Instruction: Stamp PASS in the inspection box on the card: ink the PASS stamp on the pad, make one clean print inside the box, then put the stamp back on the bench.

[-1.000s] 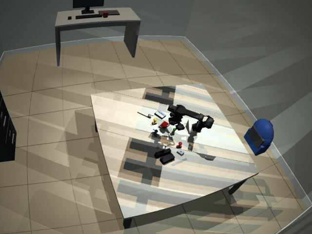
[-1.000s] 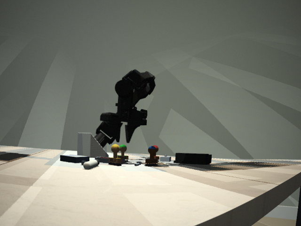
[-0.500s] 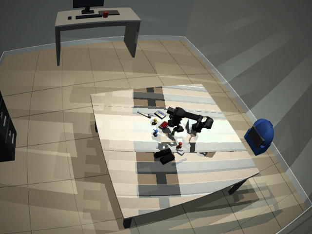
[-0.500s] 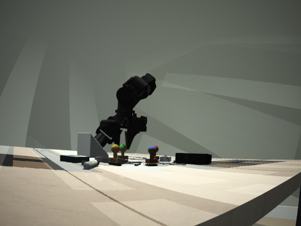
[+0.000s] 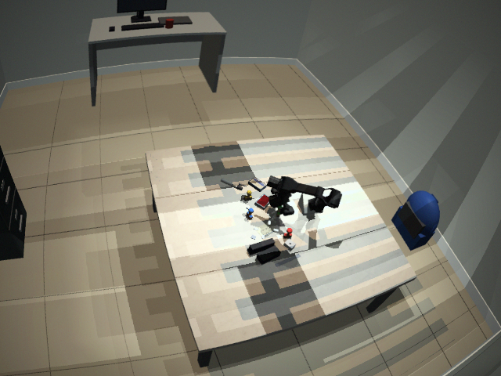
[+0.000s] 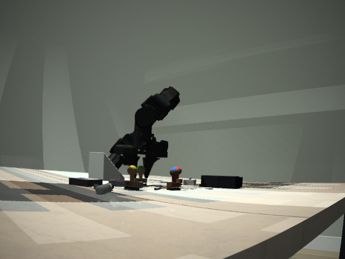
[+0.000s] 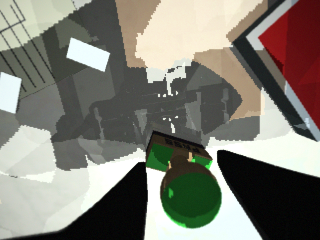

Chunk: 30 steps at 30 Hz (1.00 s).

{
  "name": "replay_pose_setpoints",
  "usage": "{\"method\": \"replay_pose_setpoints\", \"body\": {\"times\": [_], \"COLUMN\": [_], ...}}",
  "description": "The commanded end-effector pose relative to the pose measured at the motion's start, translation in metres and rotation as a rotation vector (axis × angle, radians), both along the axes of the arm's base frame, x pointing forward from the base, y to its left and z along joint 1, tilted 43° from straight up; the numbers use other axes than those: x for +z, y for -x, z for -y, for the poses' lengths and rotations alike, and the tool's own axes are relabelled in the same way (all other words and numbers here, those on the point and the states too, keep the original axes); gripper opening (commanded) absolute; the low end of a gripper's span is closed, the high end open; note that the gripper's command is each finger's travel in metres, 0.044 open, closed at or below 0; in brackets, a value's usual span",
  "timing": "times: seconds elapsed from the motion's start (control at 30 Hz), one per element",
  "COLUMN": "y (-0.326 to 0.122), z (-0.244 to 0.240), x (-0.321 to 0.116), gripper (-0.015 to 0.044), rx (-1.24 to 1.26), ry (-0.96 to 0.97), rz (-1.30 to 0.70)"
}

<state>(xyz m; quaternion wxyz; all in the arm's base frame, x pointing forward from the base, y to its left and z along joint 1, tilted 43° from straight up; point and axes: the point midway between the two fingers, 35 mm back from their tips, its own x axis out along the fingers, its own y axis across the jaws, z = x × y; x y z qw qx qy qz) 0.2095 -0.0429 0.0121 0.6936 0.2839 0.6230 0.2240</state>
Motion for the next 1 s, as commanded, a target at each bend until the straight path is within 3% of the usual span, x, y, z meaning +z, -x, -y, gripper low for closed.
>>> {"method": "replay_pose_setpoints", "body": {"times": [0.0,0.57,0.73,0.97], "y": [0.0005,0.0002,0.0002,0.0003], "z": [-0.0037,-0.0015,-0.0002,0.0024], "x": [-0.0024,-0.0008,0.0002,0.0023], "gripper": [0.0223,0.0123,0.0000,0.0000], "rx": [-0.005,-0.001,-0.001,-0.001], "ry": [-0.007,-0.002,-0.002,-0.002], "rz": [-0.003,-0.001,-0.001,-0.001]}}
